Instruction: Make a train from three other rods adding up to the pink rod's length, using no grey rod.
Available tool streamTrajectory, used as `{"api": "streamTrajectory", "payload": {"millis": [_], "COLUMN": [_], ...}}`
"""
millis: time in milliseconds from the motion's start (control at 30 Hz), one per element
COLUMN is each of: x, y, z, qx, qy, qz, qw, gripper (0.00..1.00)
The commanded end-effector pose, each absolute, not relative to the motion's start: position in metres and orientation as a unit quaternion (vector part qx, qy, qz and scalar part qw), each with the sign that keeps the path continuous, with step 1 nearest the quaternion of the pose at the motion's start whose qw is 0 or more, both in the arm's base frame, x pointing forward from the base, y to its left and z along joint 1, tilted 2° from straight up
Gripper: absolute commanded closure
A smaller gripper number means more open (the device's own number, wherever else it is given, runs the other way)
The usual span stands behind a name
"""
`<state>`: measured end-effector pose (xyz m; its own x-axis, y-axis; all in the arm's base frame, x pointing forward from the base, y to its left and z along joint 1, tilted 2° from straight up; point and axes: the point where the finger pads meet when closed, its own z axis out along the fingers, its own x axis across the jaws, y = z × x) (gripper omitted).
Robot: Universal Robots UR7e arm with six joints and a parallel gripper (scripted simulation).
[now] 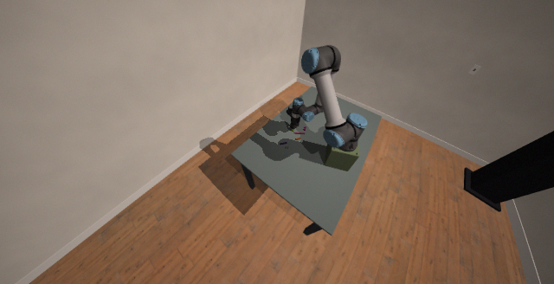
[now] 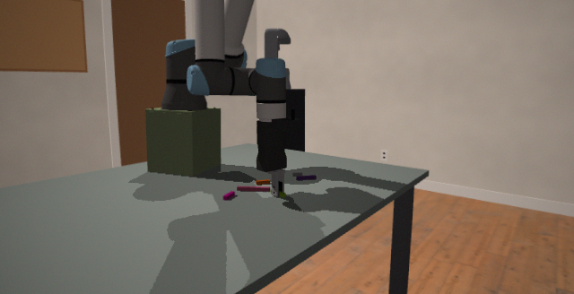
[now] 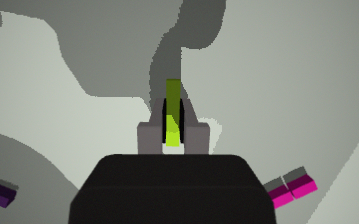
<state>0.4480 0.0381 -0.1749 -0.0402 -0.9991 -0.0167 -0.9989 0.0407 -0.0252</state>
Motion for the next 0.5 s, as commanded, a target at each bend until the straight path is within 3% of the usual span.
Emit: {"api": "streamTrajectory", "payload": {"millis": [0,467], "x": [0.449,0.447], "y": [0.038,0.037], "z": [-0.172,-0.125], "qx": [-0.693,-0.693], "qy": [0.721,0.721], "qz": [-0.004,-0.004], "qw": [0.015,0.015], "gripper": [0.76,0.76]}}
